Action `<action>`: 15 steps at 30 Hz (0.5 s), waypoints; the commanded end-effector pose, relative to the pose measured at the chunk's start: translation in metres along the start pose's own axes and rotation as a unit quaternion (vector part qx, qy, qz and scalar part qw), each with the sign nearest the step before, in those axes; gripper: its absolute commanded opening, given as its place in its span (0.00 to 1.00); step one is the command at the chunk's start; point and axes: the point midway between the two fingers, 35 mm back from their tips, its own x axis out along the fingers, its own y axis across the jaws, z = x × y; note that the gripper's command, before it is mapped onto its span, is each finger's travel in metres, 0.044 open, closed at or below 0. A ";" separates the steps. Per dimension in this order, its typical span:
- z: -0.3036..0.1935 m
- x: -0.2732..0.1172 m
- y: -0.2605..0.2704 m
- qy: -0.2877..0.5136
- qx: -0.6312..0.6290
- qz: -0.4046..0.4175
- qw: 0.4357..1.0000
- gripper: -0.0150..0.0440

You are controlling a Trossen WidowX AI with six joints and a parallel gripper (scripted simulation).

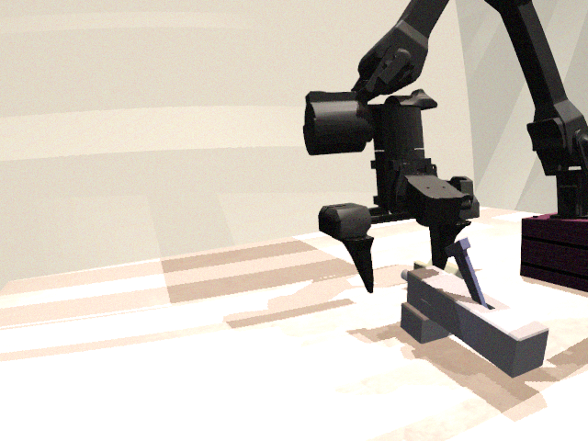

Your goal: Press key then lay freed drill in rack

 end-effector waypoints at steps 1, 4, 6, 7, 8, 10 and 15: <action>0.002 0.007 0.001 0.001 0.001 0.001 1.000 1.00; 0.003 0.011 0.001 0.001 0.001 0.001 1.000 1.00; 0.004 0.014 0.001 0.001 0.001 0.001 1.000 1.00; 0.004 0.016 0.001 0.001 0.001 0.001 1.000 1.00; 0.005 0.017 0.001 0.001 0.001 0.001 1.000 1.00; 0.006 0.021 0.002 0.001 0.001 0.001 1.000 1.00; 0.005 0.020 0.001 0.000 0.000 0.001 1.000 0.91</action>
